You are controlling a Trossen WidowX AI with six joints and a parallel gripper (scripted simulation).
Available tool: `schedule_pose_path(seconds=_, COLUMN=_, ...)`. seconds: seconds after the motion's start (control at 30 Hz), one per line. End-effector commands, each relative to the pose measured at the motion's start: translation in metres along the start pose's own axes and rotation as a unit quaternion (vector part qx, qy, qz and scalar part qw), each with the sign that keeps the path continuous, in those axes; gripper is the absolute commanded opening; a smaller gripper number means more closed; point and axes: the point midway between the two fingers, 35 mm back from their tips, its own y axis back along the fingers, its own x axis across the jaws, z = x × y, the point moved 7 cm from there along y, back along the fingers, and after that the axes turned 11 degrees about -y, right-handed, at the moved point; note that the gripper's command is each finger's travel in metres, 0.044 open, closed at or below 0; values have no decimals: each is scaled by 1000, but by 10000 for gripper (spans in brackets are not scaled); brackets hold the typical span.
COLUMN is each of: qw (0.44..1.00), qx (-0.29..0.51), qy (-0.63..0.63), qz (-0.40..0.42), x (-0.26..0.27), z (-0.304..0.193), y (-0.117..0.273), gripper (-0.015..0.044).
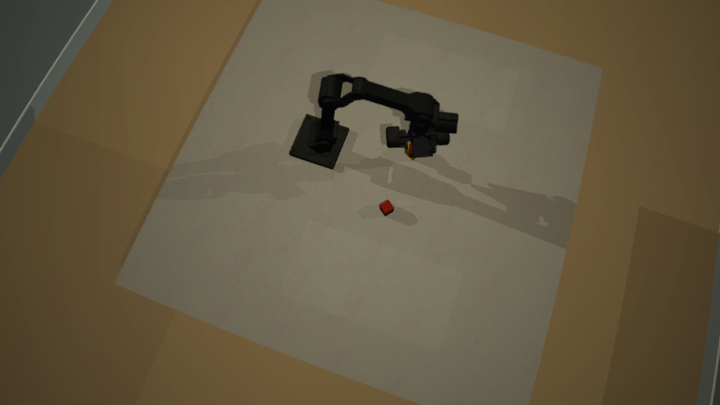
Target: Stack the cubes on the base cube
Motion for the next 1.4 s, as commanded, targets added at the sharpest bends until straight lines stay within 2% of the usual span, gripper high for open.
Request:
schedule_pose_path(seconds=0.0, qw=998, qx=0, qy=58, qz=-1, x=0, z=14, y=2, gripper=265)
schedule_pose_path(seconds=0.33, qw=965, qx=-2, qy=262, qz=-2, x=-4, z=53, y=9, gripper=265)
schedule_pose_path(seconds=0.67, qw=891, qx=-4, qy=454, qz=-4, x=-14, z=91, y=17, gripper=265)
schedule_pose_path(seconds=1.0, qw=779, qx=-4, qy=627, qz=-7, x=-28, z=127, y=24, gripper=265)
schedule_pose_path(seconds=1.37, qw=617, qx=-3, qy=787, qz=-10, x=-50, z=164, y=33, gripper=265)
